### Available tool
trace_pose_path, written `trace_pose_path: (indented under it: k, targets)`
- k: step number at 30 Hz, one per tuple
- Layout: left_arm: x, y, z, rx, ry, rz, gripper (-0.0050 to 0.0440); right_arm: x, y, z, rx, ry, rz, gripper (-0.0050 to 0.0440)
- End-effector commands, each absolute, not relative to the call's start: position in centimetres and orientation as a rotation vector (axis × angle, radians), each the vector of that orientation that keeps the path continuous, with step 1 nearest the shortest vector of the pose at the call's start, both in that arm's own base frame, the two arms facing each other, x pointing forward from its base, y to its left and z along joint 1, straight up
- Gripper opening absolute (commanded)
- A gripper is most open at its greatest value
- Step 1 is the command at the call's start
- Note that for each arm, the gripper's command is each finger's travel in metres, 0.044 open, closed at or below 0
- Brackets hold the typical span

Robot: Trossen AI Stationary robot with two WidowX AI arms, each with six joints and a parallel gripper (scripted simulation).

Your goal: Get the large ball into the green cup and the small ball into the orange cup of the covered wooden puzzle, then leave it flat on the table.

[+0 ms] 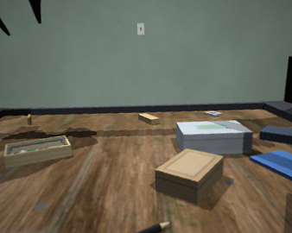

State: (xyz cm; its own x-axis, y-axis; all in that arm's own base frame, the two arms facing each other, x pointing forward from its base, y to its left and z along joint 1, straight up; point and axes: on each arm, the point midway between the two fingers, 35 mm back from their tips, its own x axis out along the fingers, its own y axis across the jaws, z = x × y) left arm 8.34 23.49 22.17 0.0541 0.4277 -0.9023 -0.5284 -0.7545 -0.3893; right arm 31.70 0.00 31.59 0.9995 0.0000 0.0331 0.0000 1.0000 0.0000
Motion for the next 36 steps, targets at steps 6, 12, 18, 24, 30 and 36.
trace_pose_path:
  k: [6, 12, 18, 24, 30, 36]
  targets:
    - [8.4, 23.5, 22.6, -1.647, 0.086, 1.771, 0.04, 31.6, 0.0, 32.3, 0.0, -0.05, 0.0, 0.04]
    - [9.5, 23.4, 21.4, -1.561, 0.262, 1.706, 0.04, 31.6, 0.0, 32.3, 0.0, -0.05, 0.0, 0.04]
    - [11.2, 23.3, 20.4, -1.353, 0.523, 1.55, 0.04, 31.6, 0.0, 32.3, 0.0, -0.05, 0.0, 0.04]
    - [12.2, 23.0, 19.6, -1.228, 0.667, 1.447, 0.04, 31.6, 0.0, 32.3, 0.0, -0.05, 0.0, 0.04]
    - [13.5, 22.6, 18.5, -1.084, 0.825, 1.318, 0.04, 31.6, 0.0, 32.3, 0.0, -0.05, 0.0, 0.04]
    - [15.0, 22.1, 17.5, -0.873, 0.991, 1.135, 0.04, 31.6, 0.0, 32.3, 0.0, -0.05, 0.0, 0.04]
